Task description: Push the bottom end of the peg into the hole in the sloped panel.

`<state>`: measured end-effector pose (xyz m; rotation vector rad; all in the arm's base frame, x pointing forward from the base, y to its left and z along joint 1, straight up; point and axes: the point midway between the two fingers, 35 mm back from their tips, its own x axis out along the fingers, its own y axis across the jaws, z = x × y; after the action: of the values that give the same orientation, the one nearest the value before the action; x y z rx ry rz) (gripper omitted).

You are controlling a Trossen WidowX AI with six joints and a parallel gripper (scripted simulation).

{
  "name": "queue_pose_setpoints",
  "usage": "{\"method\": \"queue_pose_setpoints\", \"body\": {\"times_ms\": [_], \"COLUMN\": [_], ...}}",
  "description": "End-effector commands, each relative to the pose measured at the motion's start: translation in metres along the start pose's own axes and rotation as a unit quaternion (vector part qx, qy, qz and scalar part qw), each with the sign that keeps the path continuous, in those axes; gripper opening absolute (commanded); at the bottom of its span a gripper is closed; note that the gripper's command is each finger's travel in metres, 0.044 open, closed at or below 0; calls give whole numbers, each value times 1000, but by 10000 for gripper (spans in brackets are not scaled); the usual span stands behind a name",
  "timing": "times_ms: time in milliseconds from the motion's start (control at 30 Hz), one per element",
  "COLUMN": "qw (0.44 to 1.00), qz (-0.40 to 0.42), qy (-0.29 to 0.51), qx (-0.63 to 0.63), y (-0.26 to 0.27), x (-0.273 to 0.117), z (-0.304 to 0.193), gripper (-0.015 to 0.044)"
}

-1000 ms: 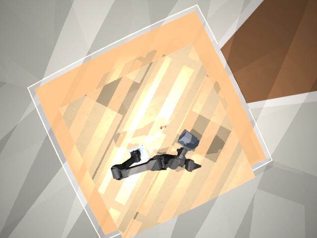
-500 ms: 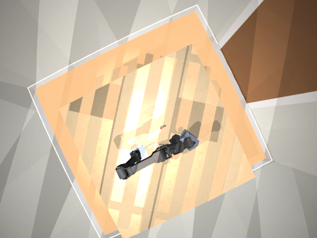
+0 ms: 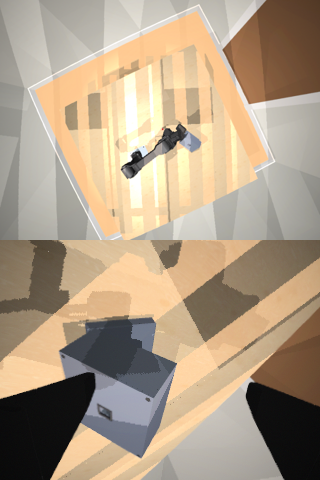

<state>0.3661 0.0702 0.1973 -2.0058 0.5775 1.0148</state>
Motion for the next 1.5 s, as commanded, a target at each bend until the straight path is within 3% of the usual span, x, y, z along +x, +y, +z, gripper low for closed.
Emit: {"method": "queue_pose_setpoints", "body": {"times_ms": [0,567,1467], "qw": [998,918,917], "qz": [26,158,159], "qy": [-42,-242,-243], "qx": [-47,-272,-274], "y": [3,45,60], "x": [3,-8,22], "z": [23,123,133], "gripper": [440,440,440]}}
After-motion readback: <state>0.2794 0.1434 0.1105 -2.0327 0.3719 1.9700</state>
